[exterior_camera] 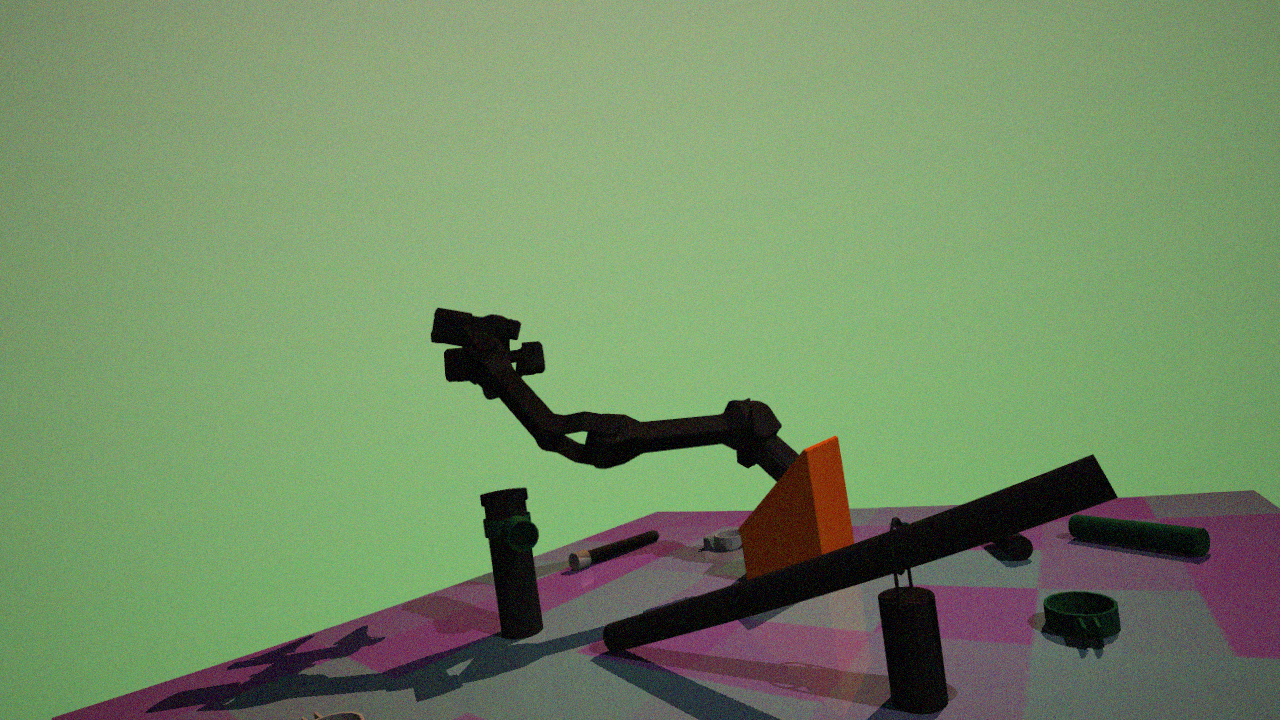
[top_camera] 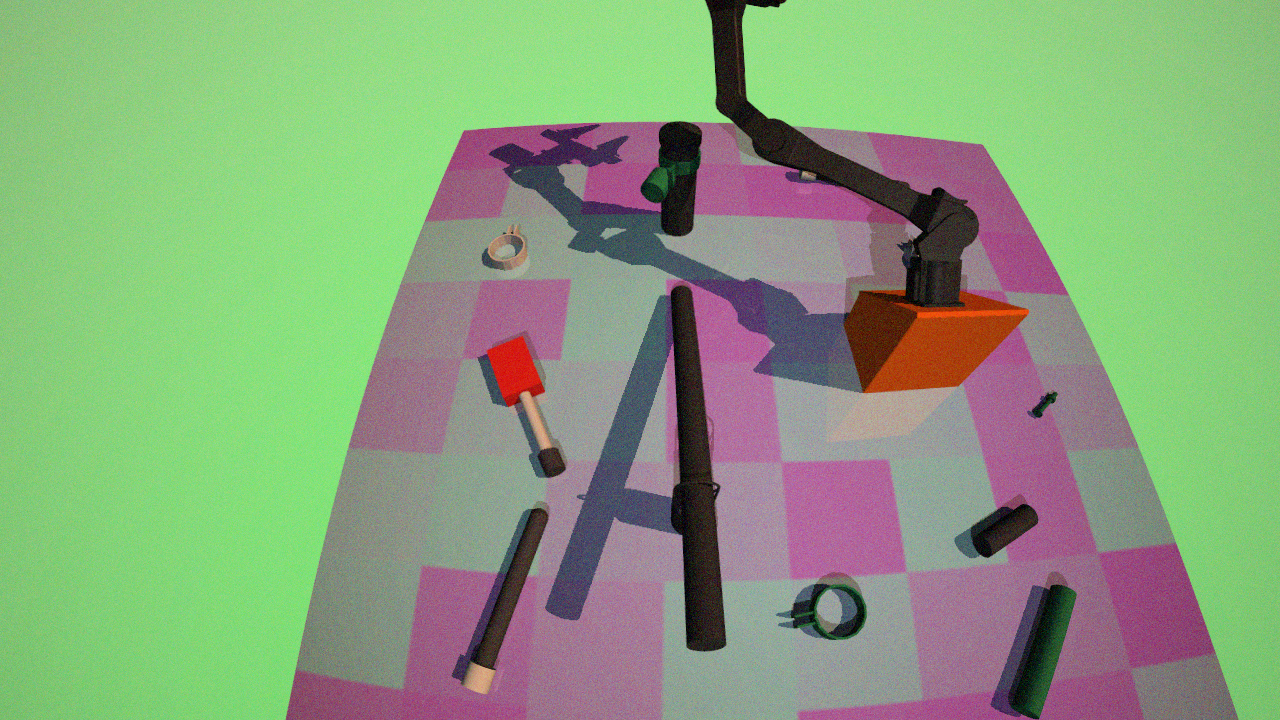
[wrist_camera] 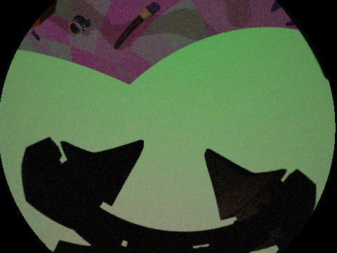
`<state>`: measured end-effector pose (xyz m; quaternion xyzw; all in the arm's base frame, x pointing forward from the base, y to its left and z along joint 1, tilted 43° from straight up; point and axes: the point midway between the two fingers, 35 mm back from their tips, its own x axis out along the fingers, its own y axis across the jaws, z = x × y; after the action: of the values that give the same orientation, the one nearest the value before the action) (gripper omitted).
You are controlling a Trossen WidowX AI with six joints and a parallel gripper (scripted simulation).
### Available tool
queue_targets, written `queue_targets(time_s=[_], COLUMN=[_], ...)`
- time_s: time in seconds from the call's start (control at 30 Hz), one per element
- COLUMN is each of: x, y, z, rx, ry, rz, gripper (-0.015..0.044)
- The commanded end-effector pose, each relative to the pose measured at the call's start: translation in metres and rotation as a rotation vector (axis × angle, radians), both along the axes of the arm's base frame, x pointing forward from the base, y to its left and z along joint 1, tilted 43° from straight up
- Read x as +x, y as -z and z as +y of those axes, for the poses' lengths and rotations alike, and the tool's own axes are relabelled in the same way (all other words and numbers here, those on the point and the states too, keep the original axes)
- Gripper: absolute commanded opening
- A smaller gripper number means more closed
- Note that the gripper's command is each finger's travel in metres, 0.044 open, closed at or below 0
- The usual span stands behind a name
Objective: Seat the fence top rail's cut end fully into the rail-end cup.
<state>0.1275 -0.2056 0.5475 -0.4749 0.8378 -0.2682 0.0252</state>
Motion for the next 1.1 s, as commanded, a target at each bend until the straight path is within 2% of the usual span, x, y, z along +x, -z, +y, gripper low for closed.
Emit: queue_targets(time_s=[0.0,0.07,0.33,0.63,0.83,1.07], x=[-0.001,-0.014,-0.135,-0.237,-0.267,-0.255], y=[0.000,-0.004,-0.029,-0.027,-0.004,0.039], z=[0.000,0.005,0.054,0.167,0.265,0.374], rx=[-0.007,-0.064,-0.435,-0.940,-1.323,-1.749], ry=[0.002,0.018,0.316,0.676,0.915,1.168], rz=[-0.008,-0.068,-0.317,-0.469,-0.474,-0.362], gripper=[0.0426,0.0440,0.0440,0.0440,0.0440,0.0440])
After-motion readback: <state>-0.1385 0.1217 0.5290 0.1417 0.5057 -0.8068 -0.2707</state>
